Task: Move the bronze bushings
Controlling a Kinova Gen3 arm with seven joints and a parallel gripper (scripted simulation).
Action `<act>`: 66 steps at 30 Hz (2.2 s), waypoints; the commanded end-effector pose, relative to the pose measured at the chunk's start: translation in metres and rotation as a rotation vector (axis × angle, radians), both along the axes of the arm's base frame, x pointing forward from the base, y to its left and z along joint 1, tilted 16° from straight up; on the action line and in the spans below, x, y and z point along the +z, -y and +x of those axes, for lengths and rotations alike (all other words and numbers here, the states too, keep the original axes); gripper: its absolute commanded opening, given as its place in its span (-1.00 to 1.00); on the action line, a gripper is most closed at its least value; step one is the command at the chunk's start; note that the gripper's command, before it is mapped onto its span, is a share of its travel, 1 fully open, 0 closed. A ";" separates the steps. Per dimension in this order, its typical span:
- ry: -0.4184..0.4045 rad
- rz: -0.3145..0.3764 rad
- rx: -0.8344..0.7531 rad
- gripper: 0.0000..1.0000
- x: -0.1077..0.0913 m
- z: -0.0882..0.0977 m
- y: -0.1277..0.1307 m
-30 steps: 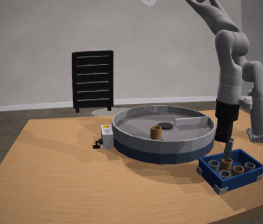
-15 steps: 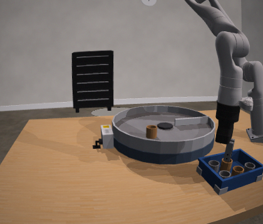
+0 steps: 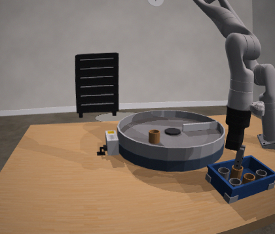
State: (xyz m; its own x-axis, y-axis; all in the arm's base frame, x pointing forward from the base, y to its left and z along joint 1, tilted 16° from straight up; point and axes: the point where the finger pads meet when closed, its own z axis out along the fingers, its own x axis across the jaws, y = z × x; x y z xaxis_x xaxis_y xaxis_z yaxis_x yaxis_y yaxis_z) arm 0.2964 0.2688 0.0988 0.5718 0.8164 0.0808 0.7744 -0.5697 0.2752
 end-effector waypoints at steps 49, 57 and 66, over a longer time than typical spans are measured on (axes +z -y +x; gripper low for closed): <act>0.001 0.001 0.001 -0.28 -0.006 0.002 0.000; 0.001 0.001 0.000 -0.28 -0.008 0.002 0.000; 0.001 0.001 0.000 -0.28 -0.021 0.006 0.002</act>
State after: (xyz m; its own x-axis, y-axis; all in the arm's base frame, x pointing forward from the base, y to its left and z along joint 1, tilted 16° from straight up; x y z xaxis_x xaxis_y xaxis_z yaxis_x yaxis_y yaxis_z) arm 0.3042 0.2678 0.0824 0.5726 0.8150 0.0890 0.7713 -0.5723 0.2785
